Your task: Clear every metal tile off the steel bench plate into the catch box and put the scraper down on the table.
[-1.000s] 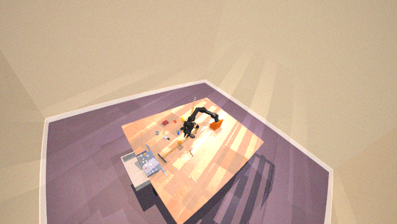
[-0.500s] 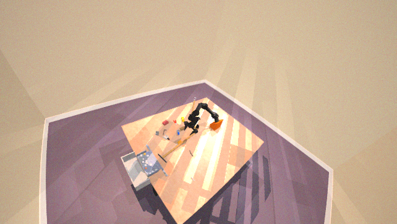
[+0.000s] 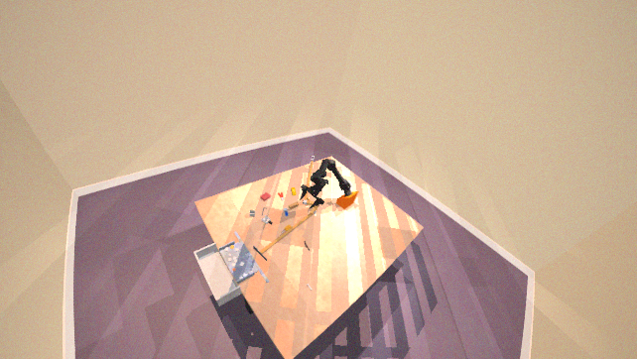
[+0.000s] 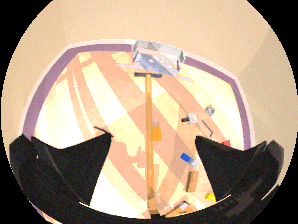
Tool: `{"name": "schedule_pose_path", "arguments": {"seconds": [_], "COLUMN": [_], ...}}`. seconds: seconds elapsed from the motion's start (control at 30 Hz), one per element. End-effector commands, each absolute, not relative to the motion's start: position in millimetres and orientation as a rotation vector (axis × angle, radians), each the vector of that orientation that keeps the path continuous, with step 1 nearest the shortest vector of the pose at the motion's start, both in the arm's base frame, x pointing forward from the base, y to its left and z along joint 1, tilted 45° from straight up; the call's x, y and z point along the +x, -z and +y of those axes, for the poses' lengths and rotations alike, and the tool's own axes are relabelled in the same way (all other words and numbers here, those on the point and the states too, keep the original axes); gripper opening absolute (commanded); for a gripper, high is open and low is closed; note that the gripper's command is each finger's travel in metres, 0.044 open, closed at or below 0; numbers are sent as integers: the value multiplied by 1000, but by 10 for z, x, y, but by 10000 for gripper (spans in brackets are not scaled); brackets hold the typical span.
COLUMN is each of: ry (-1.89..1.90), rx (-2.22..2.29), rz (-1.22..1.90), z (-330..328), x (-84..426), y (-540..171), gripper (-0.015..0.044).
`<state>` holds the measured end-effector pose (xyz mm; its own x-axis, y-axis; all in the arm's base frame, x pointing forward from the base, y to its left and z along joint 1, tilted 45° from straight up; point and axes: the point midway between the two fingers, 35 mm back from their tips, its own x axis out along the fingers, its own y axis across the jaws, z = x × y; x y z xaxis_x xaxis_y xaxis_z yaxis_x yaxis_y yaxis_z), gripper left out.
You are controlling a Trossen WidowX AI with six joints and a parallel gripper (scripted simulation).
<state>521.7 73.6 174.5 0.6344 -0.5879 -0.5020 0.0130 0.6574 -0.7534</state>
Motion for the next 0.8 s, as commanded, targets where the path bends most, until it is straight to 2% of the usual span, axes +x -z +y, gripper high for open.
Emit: {"name": "schedule_pose_path", "arguments": {"seconds": [0.0,0.77], "ry": [377,313], "rx": [-809,-845], "rz": [791,601], "z": [859,1407], "x": [5101,4393], "y": [-1844,-2368], "gripper": [440,440]}}
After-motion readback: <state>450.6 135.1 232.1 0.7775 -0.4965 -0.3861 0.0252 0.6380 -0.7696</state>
